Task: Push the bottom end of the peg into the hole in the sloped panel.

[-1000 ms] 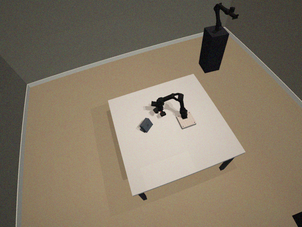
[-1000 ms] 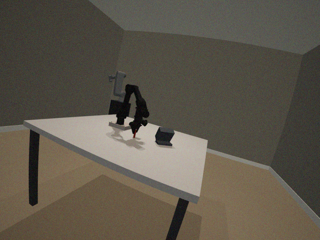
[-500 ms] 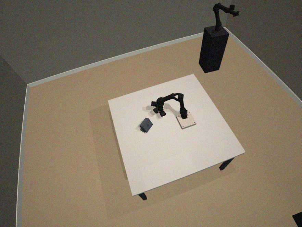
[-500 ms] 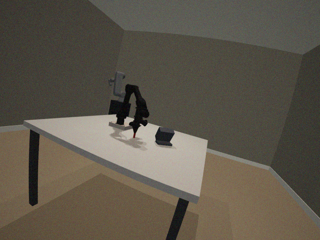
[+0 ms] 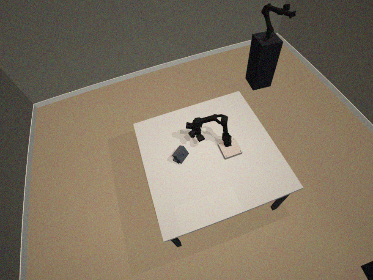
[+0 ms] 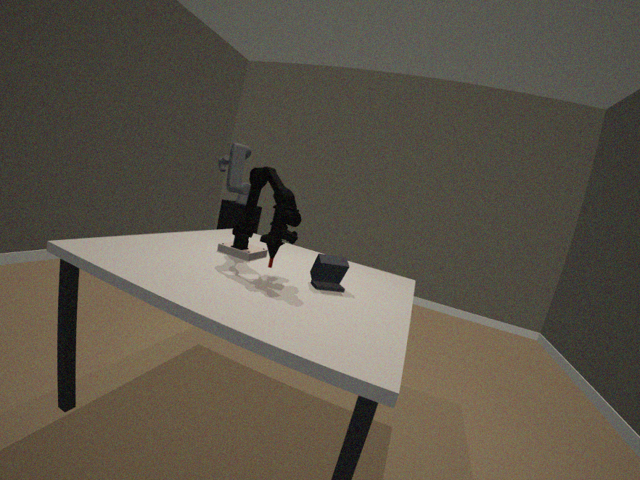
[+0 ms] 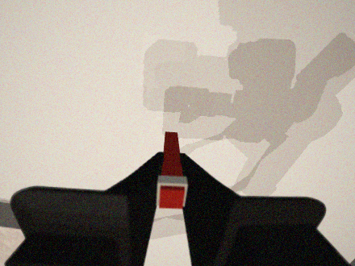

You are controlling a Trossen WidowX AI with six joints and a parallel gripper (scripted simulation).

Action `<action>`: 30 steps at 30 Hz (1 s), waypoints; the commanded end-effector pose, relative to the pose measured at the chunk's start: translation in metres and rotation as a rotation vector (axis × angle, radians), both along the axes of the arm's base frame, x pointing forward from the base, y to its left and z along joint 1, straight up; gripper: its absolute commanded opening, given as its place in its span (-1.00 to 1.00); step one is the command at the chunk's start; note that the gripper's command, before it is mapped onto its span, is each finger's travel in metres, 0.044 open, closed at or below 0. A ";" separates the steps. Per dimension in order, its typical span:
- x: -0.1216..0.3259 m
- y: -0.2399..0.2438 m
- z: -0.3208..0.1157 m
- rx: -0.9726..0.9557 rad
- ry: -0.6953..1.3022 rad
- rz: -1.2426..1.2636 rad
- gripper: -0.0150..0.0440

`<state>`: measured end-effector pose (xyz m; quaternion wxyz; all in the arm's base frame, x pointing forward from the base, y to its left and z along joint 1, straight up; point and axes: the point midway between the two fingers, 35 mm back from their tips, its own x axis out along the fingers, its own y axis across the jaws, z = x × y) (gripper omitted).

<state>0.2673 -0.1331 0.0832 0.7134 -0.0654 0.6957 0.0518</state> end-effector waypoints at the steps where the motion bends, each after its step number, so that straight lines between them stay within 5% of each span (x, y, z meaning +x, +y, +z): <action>1: 0.000 0.000 0.014 0.001 -0.002 -0.004 -0.49; 30: 0.012 0.010 0.038 -0.074 0.021 0.041 -0.49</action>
